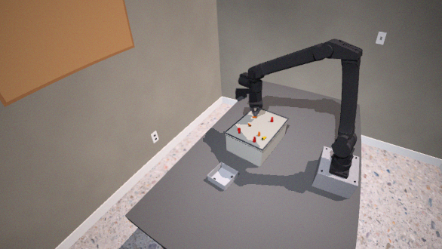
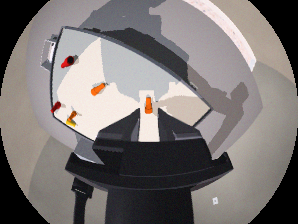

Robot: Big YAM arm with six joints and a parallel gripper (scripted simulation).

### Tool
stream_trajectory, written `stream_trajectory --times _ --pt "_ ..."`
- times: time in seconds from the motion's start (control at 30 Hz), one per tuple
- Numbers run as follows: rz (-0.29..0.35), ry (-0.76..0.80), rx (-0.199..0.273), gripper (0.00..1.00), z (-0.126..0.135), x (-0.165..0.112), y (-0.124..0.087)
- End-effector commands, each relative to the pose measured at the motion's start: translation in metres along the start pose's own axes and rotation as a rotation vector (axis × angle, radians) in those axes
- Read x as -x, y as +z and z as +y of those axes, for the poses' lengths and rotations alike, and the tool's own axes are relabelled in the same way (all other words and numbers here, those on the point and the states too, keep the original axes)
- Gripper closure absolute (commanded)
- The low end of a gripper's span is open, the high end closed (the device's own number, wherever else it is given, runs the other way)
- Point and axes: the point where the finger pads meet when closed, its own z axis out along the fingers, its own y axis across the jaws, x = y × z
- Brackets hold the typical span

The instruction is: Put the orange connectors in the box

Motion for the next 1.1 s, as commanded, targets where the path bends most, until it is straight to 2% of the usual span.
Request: stream_trajectory --times 0.0,0.43,1.07 --pt "-0.037 -0.015 -0.031 0.75 -0.004 0.017 -0.012" --pt "-0.057 -0.017 -0.048 0.75 -0.007 0.020 -0.026" --pt "-0.058 -0.013 -0.048 0.75 -0.008 0.025 -0.026"
